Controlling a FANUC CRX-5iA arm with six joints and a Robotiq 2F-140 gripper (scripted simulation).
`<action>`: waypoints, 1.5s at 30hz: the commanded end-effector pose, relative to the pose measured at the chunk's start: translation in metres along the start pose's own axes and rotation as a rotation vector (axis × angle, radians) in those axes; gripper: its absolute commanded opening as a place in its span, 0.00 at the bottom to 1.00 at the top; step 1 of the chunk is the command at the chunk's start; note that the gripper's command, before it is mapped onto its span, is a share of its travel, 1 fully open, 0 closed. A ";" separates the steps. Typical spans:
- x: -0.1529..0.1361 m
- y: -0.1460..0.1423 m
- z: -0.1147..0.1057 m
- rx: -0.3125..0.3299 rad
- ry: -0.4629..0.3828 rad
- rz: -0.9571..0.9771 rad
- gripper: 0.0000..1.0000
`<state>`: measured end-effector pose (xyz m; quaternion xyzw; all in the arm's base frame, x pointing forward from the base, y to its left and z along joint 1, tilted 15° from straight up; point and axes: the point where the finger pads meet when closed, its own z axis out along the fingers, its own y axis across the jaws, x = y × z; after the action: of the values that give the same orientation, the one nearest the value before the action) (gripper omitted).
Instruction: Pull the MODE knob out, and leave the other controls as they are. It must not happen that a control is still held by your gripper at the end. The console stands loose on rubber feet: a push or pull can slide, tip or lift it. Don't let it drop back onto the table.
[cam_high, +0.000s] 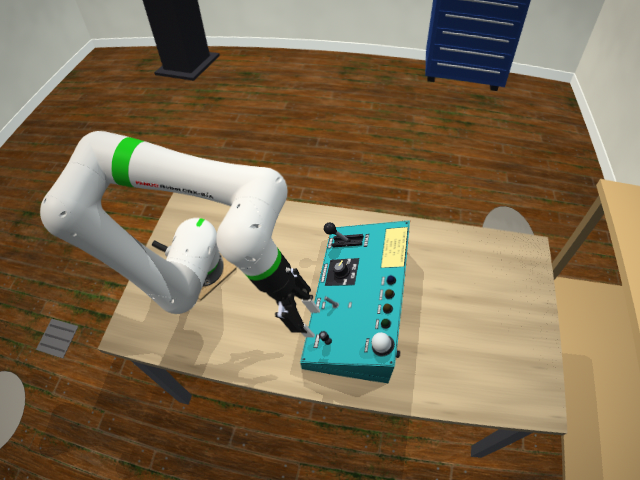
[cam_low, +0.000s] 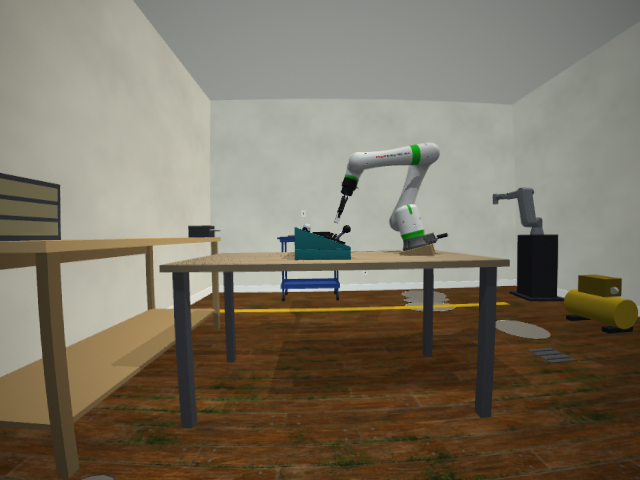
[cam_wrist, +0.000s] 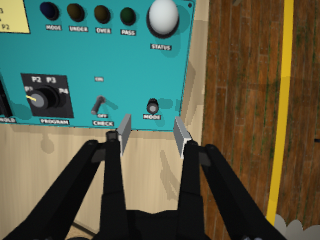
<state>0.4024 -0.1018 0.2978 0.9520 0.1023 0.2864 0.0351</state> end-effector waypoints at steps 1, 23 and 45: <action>0.000 0.000 0.008 0.000 0.001 0.000 0.44; 0.001 -0.001 0.079 0.000 0.001 0.000 0.44; 0.001 -0.001 0.098 0.000 0.001 0.000 0.44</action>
<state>0.4569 -0.1016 0.2161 0.9520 0.1023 0.2865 0.0350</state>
